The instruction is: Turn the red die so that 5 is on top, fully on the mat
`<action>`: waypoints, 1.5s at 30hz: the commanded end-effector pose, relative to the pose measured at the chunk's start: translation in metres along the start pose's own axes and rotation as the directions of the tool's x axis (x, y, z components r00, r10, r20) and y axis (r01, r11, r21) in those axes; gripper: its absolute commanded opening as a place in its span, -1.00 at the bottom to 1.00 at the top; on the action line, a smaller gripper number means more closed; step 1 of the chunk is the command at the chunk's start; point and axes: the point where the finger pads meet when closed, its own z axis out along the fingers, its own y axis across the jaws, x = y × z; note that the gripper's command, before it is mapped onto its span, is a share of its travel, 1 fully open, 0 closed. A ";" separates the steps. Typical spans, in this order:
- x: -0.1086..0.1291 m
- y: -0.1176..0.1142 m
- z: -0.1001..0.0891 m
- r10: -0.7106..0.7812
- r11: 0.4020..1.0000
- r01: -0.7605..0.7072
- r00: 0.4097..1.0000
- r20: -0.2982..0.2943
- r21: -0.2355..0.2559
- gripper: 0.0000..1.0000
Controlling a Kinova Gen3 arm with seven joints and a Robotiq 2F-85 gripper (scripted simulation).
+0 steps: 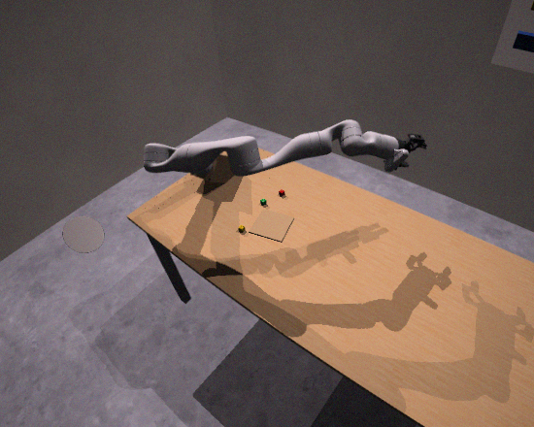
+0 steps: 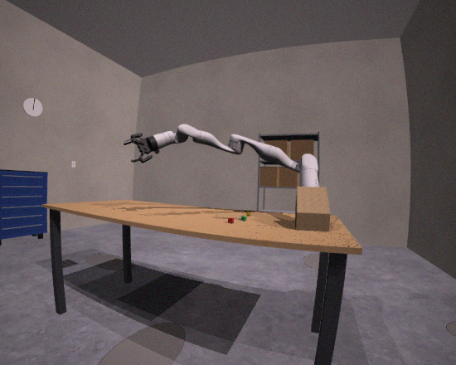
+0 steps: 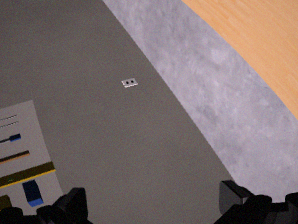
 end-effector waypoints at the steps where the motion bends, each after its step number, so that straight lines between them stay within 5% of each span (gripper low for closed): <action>1: -0.002 -0.002 -0.001 -0.001 1.000 0.001 1.000 0.001 0.001 1.00; 14: -0.036 0.006 -0.013 0.016 0.998 -0.015 0.999 0.030 -0.057 1.00; 21: -0.080 0.030 -0.036 0.052 0.986 -0.043 0.997 0.049 -0.160 1.00; 28: -0.120 0.080 -0.077 0.113 0.944 -0.102 0.993 0.016 -0.314 1.00; 30: -0.120 0.080 -0.077 0.113 0.944 -0.102 0.993 0.016 -0.314 1.00; 39: -0.140 0.179 -0.164 0.202 0.820 -0.256 0.966 -0.160 -0.512 1.00; 45: -0.137 0.226 -0.212 0.229 0.746 -0.351 0.933 -0.277 -0.566 1.00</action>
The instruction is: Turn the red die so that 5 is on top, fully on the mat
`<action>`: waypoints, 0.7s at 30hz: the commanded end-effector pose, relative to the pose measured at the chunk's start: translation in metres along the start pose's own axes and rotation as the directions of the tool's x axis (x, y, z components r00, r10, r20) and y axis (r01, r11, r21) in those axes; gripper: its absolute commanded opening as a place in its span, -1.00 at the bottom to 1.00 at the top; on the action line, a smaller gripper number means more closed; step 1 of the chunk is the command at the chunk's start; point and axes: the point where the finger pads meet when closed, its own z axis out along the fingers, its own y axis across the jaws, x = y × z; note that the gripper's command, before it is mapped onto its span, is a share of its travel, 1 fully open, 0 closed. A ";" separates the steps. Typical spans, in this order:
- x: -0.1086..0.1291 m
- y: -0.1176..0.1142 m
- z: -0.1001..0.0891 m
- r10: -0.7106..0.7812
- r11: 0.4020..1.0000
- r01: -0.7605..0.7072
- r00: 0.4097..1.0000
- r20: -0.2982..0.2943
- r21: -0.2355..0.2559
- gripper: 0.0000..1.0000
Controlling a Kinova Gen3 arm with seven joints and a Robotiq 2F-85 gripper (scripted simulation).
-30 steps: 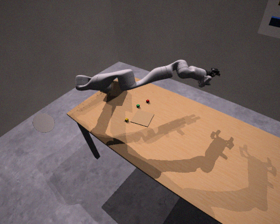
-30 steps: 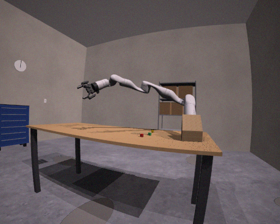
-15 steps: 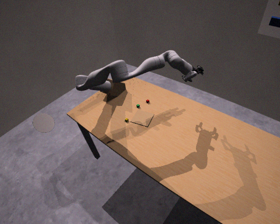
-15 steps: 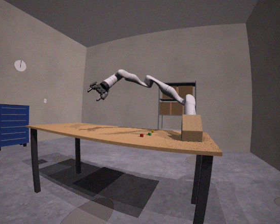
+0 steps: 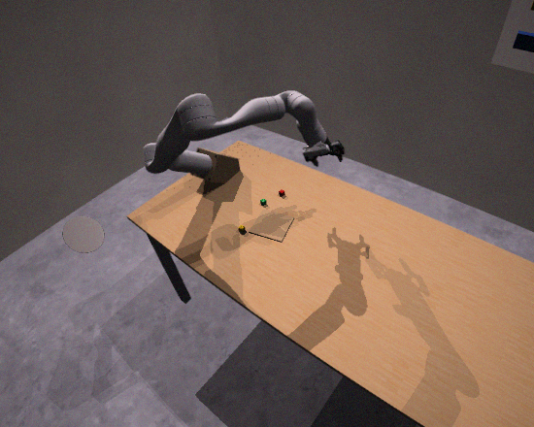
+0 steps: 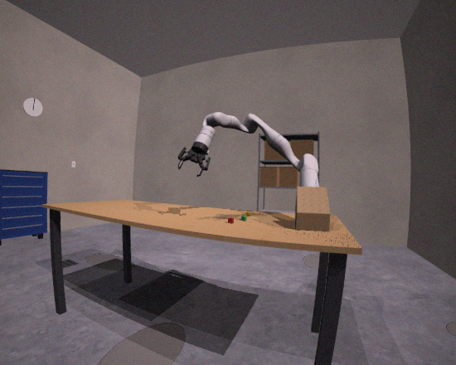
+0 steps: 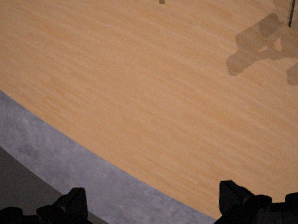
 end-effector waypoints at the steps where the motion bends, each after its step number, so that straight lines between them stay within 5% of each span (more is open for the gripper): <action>1: 0.010 0.022 -0.021 0.024 1.000 -0.024 0.999 -0.042 -0.008 1.00; 11: 0.039 0.083 -0.033 0.120 0.988 -0.131 0.984 -0.132 -0.077 1.00; 21: 0.046 0.098 -0.037 0.143 0.983 -0.158 0.977 -0.155 -0.090 1.00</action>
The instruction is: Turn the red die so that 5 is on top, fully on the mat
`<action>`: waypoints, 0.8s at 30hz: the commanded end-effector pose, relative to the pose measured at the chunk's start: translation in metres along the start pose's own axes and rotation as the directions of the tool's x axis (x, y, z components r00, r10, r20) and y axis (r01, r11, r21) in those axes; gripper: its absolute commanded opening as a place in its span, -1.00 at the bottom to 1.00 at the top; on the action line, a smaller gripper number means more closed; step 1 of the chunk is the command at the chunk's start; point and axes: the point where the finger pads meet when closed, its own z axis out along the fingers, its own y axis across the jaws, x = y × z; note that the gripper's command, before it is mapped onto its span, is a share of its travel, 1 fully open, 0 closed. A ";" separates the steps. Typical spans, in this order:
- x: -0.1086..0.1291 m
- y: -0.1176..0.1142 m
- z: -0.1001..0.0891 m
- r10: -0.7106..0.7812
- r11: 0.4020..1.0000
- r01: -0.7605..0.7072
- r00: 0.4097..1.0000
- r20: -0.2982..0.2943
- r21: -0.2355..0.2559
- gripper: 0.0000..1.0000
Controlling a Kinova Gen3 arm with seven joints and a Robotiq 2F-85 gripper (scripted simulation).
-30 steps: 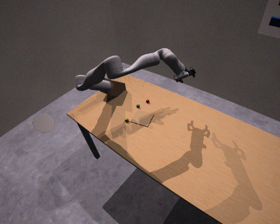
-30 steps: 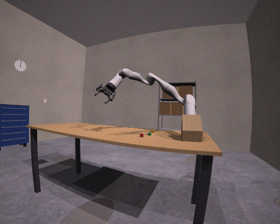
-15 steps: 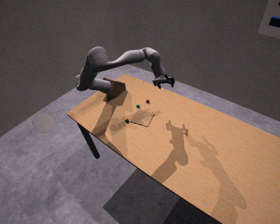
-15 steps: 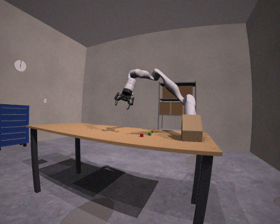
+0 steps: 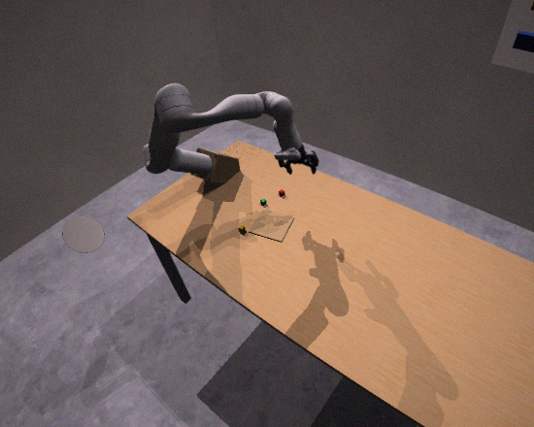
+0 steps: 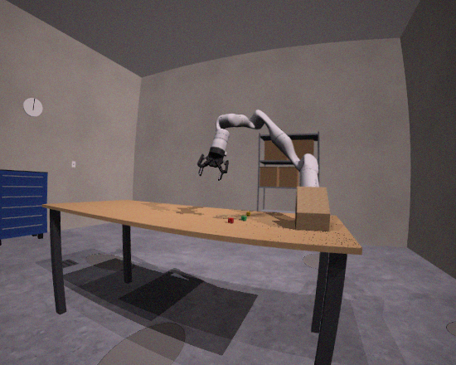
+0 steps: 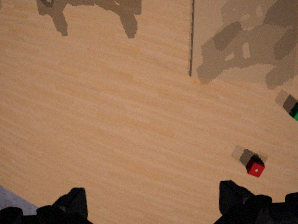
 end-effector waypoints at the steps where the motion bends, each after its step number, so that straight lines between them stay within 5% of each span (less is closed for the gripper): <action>1: 0.002 0.003 -0.005 0.007 1.000 -0.007 1.000 -0.007 -0.002 1.00; 24: 0.030 0.042 -0.008 0.079 0.996 -0.083 0.994 -0.070 -0.045 1.00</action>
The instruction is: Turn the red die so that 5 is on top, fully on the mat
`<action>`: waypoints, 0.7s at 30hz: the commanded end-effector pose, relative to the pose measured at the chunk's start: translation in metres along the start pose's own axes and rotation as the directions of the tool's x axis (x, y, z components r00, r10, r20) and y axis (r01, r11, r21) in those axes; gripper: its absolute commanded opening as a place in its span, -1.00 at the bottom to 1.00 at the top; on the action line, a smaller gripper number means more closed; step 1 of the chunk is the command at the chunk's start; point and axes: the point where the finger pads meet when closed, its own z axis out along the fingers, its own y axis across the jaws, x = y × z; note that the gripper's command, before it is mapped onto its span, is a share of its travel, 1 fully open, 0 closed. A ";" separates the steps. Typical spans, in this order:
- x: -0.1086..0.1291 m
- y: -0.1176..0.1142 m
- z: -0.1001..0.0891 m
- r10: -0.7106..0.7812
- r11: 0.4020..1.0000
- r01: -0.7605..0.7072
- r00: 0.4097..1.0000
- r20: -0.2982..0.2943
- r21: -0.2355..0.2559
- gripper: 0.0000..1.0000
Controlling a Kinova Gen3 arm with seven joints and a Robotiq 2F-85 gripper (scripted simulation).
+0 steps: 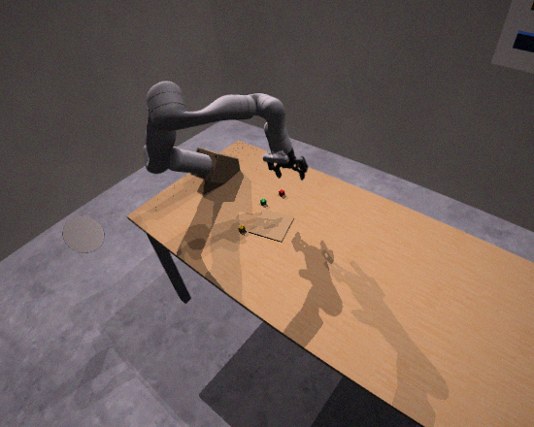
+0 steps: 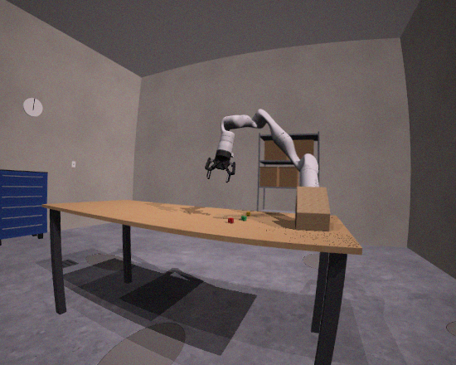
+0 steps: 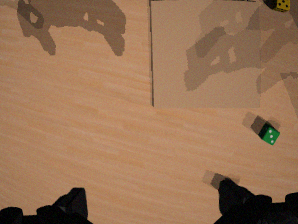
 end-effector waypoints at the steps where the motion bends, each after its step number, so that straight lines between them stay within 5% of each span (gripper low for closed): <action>1: 0.003 0.005 -0.003 0.010 1.000 -0.010 1.000 -0.006 -0.006 1.00; 21: 0.030 0.038 -0.005 0.077 0.996 -0.080 0.995 -0.064 -0.041 1.00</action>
